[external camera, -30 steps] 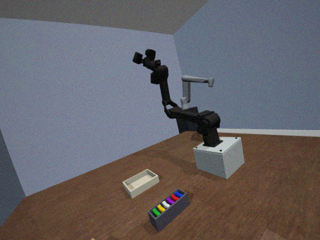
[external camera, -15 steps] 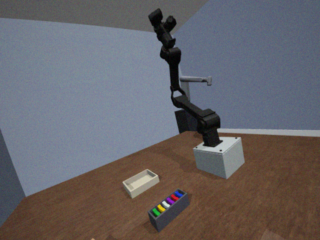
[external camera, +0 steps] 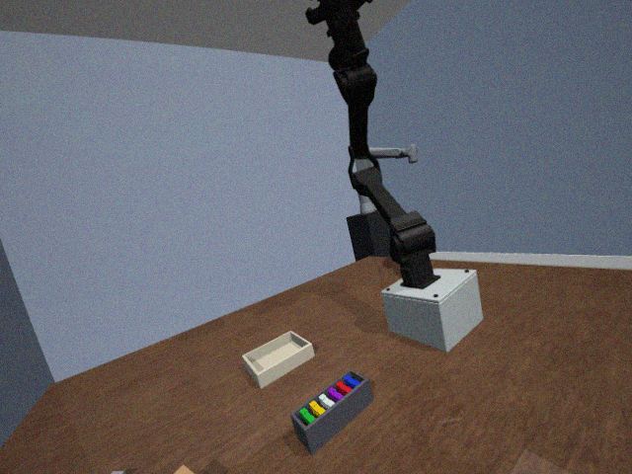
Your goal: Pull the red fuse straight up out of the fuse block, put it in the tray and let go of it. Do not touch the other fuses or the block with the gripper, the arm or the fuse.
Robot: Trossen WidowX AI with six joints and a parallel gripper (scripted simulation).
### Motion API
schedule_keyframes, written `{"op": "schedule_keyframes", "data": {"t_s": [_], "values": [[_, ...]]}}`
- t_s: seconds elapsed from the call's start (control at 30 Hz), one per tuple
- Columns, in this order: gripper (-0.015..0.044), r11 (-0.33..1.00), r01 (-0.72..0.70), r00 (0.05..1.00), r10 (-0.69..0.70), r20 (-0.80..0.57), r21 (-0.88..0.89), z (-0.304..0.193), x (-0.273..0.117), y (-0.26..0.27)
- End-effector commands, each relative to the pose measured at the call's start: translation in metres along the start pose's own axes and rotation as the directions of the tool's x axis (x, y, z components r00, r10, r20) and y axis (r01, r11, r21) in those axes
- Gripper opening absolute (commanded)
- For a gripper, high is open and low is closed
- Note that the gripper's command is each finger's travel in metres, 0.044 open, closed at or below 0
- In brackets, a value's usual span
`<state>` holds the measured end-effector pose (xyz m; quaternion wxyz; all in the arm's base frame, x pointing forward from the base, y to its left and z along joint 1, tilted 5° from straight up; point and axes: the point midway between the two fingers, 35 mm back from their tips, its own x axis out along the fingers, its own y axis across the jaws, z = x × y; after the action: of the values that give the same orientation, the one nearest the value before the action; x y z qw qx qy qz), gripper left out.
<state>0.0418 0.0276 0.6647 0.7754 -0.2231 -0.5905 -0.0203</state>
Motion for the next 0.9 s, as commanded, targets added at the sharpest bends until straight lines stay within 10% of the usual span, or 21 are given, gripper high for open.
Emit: {"op": "schedule_keyframes", "data": {"t_s": [0.0,0.4,0.87], "values": [[0.0063,0.978,-0.159,0.984,0.169,-0.064,0.138,-0.018,0.003,0.068],[0.0063,0.768,-0.32,0.783,0.544,-0.301,0.554,-0.098,-0.027,0.223],[0.0063,0.632,0.075,0.331,0.714,-0.617,0.772,-0.224,-0.134,0.326]]}}
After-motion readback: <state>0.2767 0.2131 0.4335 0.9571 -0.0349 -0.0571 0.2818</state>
